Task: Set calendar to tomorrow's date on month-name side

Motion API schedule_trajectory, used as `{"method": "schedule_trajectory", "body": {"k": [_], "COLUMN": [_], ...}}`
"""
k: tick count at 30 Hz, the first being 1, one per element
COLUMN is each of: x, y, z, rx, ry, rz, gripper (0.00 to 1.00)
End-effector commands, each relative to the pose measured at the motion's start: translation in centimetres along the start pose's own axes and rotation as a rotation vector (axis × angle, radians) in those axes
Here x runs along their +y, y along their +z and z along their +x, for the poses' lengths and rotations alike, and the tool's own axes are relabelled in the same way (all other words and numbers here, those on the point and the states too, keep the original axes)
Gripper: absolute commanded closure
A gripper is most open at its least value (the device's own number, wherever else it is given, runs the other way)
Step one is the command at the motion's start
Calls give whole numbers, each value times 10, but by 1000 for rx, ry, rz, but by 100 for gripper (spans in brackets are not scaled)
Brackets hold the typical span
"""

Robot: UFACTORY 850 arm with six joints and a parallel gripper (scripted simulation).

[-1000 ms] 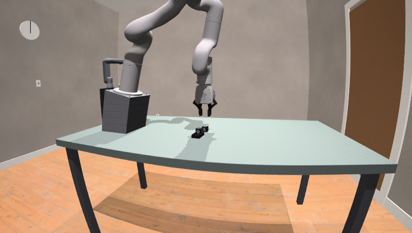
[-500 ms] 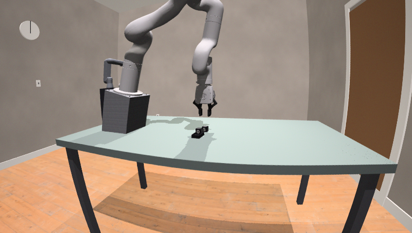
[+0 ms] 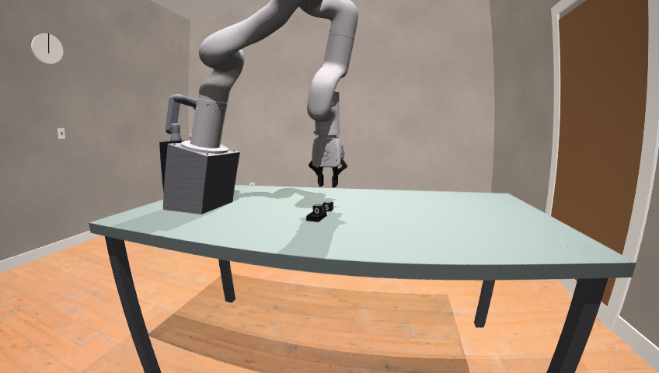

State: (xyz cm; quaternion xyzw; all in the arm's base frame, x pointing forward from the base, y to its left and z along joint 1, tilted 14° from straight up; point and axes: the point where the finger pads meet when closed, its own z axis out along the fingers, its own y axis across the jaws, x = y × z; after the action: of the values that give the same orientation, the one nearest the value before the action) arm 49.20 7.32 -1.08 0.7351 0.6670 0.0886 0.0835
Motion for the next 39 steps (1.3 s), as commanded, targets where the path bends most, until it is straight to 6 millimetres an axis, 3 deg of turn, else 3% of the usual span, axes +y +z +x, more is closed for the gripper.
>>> {"method": "schedule_trajectory", "body": {"k": [1, 39], "x": [1, 1], "y": [3, 46], "z": [0, 0], "rx": [0, 0], "ry": [0, 0], "rz": [-1, -1], "gripper": [53, 53]}}
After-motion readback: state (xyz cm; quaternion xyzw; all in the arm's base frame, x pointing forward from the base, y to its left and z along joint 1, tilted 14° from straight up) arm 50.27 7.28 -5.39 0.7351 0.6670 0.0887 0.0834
